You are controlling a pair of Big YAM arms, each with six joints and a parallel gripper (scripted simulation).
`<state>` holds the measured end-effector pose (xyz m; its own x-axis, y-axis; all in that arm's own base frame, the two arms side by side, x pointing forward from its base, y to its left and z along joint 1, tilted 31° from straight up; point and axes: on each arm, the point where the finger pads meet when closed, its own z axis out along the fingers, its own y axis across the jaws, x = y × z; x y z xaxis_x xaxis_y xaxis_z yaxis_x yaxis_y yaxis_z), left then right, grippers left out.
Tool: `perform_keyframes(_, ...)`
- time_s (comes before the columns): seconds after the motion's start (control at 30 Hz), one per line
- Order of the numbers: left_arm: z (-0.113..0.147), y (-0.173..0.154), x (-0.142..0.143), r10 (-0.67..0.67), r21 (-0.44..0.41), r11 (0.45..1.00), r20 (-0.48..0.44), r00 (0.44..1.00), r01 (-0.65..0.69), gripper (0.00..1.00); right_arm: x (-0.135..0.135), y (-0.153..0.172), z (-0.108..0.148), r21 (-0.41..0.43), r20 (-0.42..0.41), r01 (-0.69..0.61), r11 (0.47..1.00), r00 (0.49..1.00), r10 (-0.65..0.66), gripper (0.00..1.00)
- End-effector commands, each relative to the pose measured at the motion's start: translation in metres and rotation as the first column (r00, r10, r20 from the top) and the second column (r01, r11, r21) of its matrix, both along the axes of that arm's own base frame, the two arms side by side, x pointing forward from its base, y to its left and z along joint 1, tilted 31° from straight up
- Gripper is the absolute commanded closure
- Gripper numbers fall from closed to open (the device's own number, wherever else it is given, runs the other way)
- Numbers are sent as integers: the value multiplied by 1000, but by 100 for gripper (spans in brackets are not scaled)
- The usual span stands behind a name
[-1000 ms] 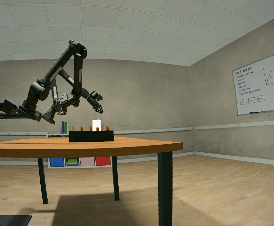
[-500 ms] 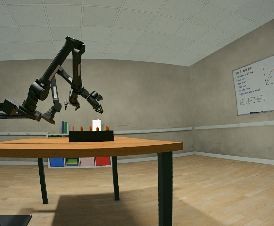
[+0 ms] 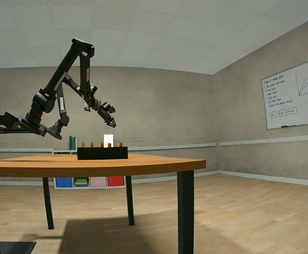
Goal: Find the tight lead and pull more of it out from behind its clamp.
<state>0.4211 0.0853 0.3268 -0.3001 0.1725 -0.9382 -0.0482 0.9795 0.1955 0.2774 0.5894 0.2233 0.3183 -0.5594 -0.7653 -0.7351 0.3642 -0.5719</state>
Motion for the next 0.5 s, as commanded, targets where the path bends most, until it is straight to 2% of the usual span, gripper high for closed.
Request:
perform_keyframes(0.0, 5, 0, 0, 0, 3, 1000, 10, 1000, 0, 0, -7, 6, 57, 207, 10, 48, 977, 999, -51, 0)
perform_keyframes(0.07, 5, 0, 0, 0, 3, 1000, 10, 1000, 0, 0, -5, 4, 67, 247, 16, 72, 966, 997, -79, 0)
perform_keyframes(0.1, 5, 0, 0, 0, 3, 1000, 10, 1000, 0, 0, -4, 6, 60, 241, 15, 80, 967, 996, -87, 0)
perform_keyframes(0.27, 5, 0, 0, 0, 3, 1000, 10, 1000, 0, 0, 7, -1, 63, 238, 34, 102, 966, 993, -114, 0)
perform_keyframes(0.47, 5, 0, 0, 0, 3, 1000, 10, 1000, 0, 0, 7, 0, 63, 238, 34, 101, 966, 993, -112, 0)
